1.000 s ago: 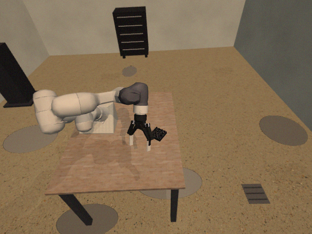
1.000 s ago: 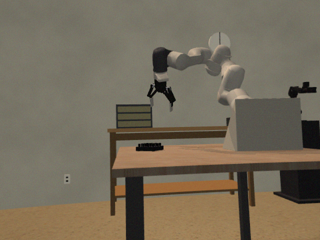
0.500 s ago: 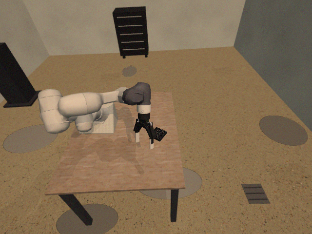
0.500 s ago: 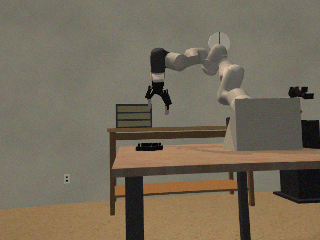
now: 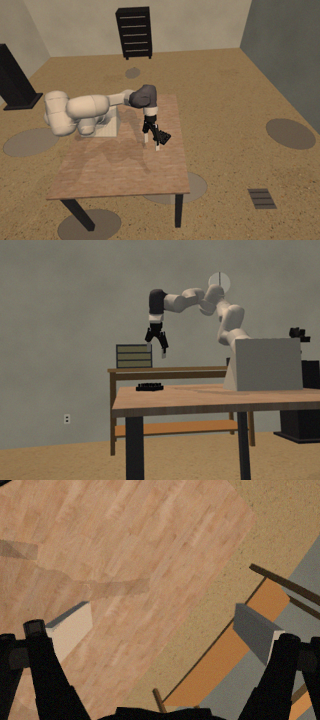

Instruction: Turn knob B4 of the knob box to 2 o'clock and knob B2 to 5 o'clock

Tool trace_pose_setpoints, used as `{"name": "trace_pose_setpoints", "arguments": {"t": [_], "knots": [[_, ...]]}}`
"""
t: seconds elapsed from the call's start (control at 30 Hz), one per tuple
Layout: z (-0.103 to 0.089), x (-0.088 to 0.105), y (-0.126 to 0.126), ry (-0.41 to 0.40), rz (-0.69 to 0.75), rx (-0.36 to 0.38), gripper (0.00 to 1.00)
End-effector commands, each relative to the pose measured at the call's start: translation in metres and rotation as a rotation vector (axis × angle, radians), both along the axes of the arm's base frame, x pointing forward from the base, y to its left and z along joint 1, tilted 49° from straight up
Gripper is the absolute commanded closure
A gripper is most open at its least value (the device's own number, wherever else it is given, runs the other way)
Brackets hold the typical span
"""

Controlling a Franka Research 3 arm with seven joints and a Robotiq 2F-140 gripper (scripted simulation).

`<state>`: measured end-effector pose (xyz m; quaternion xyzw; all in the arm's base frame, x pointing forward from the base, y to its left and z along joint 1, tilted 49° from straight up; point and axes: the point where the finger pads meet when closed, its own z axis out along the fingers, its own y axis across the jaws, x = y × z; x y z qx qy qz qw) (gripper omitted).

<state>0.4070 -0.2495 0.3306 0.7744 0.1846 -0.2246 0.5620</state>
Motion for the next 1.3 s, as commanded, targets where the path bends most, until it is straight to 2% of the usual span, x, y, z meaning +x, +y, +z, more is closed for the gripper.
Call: {"name": "trace_pose_setpoints", "arguments": {"t": [0.0, 0.17, 0.23, 0.27, 0.7, 0.8, 0.83, 1.27], "knots": [[-0.015, 0.007, 0.002, -0.153, -0.032, 0.004, 0.0], [-0.03, 0.012, 0.005, -0.213, -0.046, 0.021, 0.0], [-0.03, 0.012, 0.005, -0.213, -0.046, 0.021, 0.0], [-0.039, 0.015, 0.007, -0.245, -0.054, 0.031, 0.0], [-0.079, 0.026, 0.016, -0.398, -0.105, 0.076, 0.0], [-0.079, 0.026, 0.016, -0.398, -0.105, 0.076, 0.0], [-0.09, 0.028, 0.019, -0.44, -0.122, 0.088, 0.0], [-0.129, 0.036, 0.029, -0.589, -0.193, 0.132, 0.0]]}}
